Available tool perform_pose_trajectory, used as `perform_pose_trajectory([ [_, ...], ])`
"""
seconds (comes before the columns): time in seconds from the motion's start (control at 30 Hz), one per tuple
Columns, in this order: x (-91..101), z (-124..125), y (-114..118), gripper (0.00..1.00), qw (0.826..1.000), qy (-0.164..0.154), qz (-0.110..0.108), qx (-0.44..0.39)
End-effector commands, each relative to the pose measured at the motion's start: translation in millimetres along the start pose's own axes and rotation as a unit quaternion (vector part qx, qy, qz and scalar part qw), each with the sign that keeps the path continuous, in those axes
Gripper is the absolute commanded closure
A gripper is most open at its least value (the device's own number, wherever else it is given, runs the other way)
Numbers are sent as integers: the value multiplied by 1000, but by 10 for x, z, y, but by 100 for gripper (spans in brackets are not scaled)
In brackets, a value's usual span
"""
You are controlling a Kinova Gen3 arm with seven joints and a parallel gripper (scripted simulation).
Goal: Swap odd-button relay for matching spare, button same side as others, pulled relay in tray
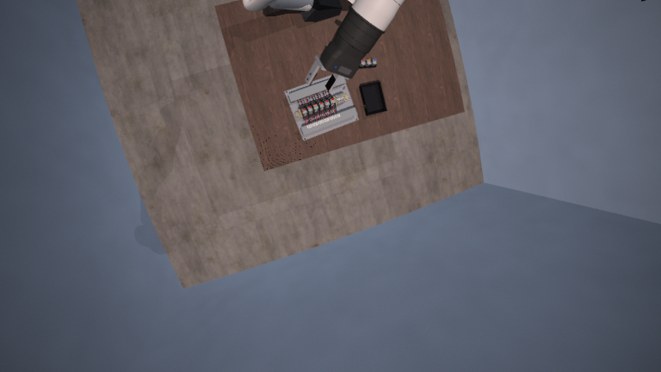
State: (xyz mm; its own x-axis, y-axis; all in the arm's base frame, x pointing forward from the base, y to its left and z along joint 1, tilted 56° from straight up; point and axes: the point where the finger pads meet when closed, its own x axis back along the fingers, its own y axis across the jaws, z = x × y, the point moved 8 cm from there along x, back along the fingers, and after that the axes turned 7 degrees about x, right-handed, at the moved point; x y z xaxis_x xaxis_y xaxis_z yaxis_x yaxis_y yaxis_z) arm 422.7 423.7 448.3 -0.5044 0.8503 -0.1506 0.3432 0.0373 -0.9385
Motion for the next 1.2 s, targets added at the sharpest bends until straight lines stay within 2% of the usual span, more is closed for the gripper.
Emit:
perform_pose_trajectory([
  [0.0, 5, -14, -10, 0, 1000, 14, -1, -16],
  [0.4, 2, -87, -44, 0, 994, 71, -7, -89],
  [0.47, 2, -87, -44, 0, 994, 71, -7, -89],
  [0.5, 0, -9, -24, 0, 996, 7, -10, -85],
  [0.97, 5, -83, -72, 0, 983, 77, -16, -165],
  [1.03, 5, -83, -72, 0, 983, 77, -16, -165],
  [1.07, 1, -7, -49, 0, 986, 13, -23, -163],
  [1.17, 3, -25, -61, 0, 983, 30, -24, -179],
])
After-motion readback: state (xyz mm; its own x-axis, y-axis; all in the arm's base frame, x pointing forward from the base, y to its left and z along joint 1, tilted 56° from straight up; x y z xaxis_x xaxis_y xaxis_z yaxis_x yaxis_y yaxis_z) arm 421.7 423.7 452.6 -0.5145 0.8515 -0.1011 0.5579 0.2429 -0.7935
